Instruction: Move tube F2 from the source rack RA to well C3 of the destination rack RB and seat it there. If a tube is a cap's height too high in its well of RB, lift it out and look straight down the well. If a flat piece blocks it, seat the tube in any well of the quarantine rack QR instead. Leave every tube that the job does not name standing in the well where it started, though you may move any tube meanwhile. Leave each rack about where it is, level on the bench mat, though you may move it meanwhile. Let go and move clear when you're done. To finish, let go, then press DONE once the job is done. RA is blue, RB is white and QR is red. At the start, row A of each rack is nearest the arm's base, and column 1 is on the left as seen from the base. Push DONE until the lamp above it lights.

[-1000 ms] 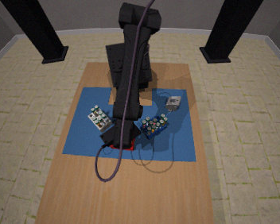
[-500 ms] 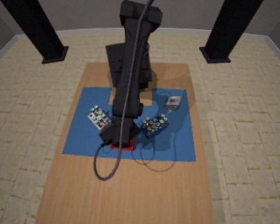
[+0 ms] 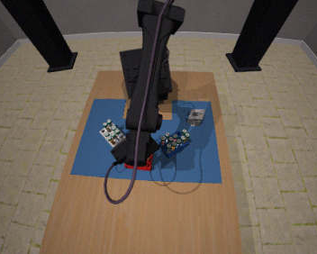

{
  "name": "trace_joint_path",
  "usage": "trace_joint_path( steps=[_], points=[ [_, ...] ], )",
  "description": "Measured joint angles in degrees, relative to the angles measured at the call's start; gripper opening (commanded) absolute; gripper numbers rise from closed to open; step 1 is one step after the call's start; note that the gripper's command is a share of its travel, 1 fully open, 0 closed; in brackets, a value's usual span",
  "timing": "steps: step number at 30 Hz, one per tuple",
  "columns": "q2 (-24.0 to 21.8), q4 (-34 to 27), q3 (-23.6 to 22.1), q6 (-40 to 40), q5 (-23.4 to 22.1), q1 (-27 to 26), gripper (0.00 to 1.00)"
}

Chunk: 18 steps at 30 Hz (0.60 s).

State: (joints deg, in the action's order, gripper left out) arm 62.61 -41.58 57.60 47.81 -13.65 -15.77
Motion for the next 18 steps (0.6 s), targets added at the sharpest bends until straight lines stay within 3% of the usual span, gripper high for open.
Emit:
trace_joint_path(
  steps=[10, 18],
  points=[
    [-1.07, -2.16, 1.18, -0.44, -0.42, -0.63, 0.00],
    [-2.80, -2.56, -0.98, -0.44, -0.42, -0.66, 0.00]
  ],
)
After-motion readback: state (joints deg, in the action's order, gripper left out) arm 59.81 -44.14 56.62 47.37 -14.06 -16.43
